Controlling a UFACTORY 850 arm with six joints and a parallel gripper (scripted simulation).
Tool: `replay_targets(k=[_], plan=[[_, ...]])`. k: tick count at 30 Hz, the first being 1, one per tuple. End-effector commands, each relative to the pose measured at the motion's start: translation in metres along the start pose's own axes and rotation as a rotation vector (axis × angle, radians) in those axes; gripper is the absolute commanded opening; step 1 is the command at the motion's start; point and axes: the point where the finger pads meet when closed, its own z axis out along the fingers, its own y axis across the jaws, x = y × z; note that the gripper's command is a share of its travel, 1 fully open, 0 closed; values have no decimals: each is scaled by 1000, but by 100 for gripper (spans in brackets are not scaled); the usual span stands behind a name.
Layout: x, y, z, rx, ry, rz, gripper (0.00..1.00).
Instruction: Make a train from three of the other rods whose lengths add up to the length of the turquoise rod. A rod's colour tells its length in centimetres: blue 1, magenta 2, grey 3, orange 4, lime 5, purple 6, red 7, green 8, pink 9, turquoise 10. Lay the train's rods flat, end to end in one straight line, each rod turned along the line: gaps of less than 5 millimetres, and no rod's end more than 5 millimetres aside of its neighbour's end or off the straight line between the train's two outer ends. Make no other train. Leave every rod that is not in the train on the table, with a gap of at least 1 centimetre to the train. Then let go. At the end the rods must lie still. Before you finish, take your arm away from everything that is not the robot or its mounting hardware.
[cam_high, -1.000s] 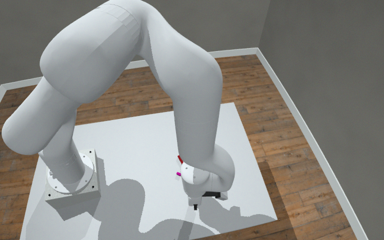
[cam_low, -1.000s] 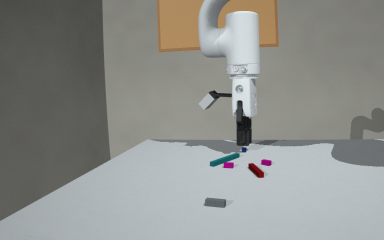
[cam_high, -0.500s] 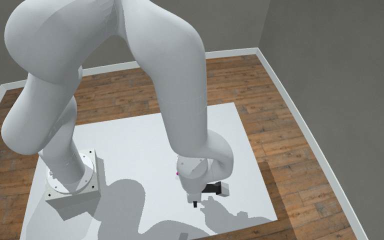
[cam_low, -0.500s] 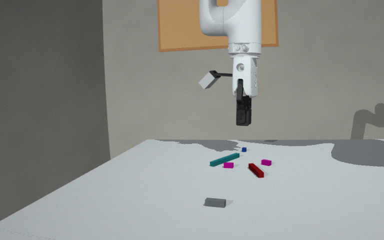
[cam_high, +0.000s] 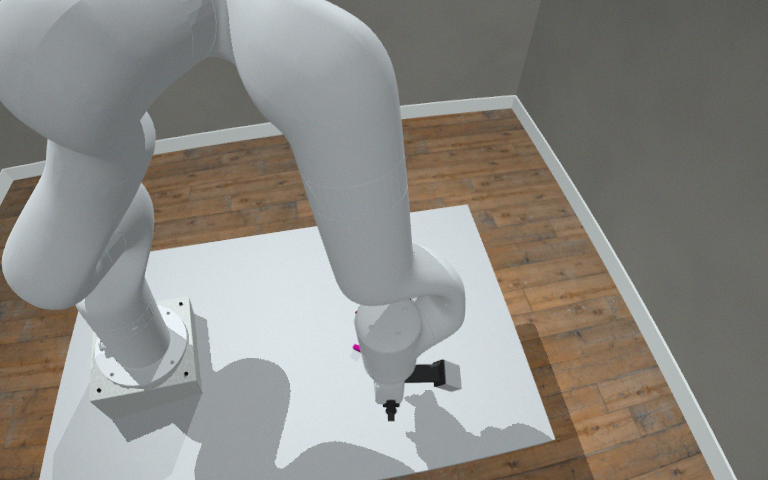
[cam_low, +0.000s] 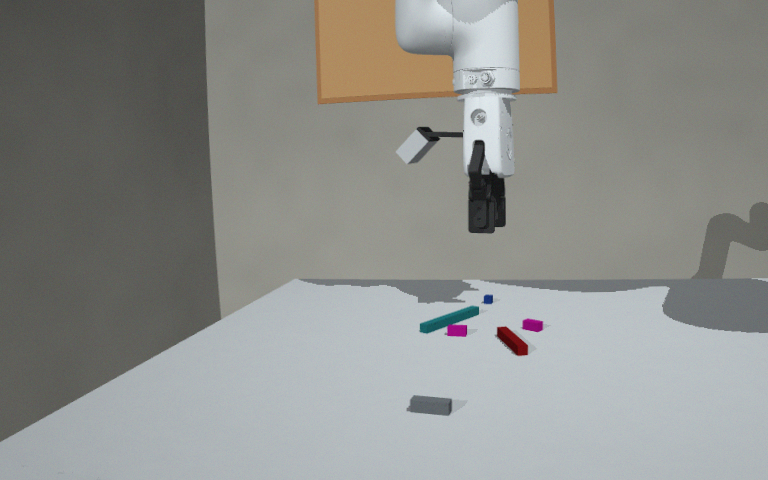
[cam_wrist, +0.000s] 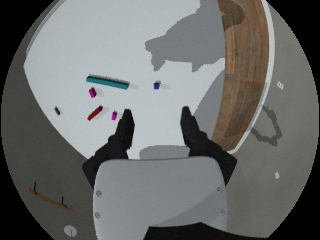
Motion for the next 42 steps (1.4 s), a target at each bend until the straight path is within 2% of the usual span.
replay_targets(k=[1,19,24,32,34,42], plan=[[1,0,-1,-6,-16,1,100],[1,0,-1,-6,-16,-2,100],[1,-2,0,-5,-16,-49,100],[2,-15,2,-3,-18,-316,100],[2,-15,2,-3,-18,-316,100],[3,-30,6,0,-19,-642,100]])
